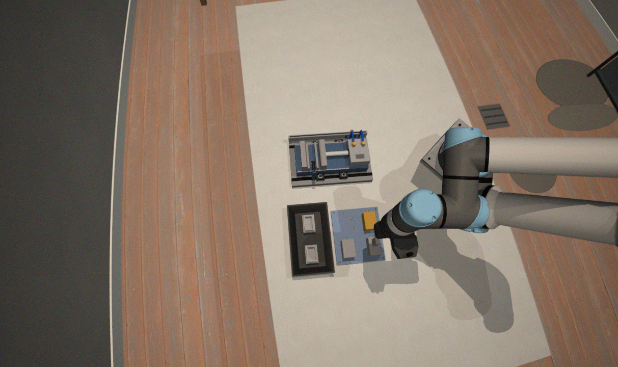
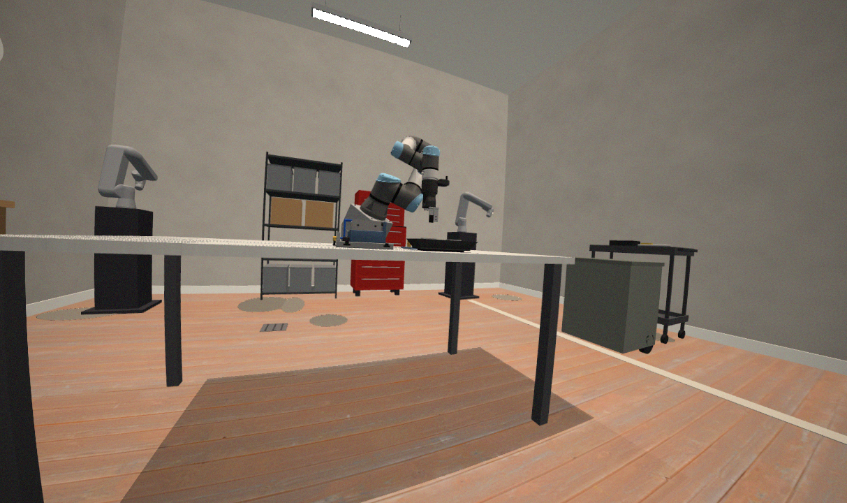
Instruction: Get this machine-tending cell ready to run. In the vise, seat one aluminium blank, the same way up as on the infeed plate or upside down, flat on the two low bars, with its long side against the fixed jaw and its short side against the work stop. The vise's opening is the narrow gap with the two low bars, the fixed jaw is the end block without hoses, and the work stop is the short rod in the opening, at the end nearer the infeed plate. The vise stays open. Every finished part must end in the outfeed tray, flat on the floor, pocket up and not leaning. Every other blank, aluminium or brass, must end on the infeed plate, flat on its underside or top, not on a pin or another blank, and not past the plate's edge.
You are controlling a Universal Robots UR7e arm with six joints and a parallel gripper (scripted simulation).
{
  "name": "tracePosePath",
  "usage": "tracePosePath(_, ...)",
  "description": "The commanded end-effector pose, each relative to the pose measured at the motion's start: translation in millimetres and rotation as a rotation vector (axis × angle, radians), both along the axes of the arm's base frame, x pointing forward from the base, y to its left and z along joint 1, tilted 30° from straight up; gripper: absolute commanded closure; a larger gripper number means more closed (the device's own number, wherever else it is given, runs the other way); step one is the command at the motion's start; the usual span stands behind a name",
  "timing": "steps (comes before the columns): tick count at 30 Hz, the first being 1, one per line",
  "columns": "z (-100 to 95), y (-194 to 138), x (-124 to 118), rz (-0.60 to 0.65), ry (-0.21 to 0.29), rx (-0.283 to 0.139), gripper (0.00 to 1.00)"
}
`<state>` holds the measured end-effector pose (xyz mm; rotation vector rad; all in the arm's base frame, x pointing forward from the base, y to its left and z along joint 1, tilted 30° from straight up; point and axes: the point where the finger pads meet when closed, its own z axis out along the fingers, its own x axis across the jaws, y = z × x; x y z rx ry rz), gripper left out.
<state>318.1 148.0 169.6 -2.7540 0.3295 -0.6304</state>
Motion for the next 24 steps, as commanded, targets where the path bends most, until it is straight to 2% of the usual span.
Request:
tracePosePath(1,-14.4,4,10,-0.004,0.002,-0.008,0.0)
tracePosePath(3,-14.4,4,10,-0.004,0.002,-0.008,0.0)
tracePosePath(18,-47.8,13,28,-0.004,0.002,-0.008,0.0)
tracePosePath(24,-54.1,15,32,-0.004,0.002,-0.008,0.0)
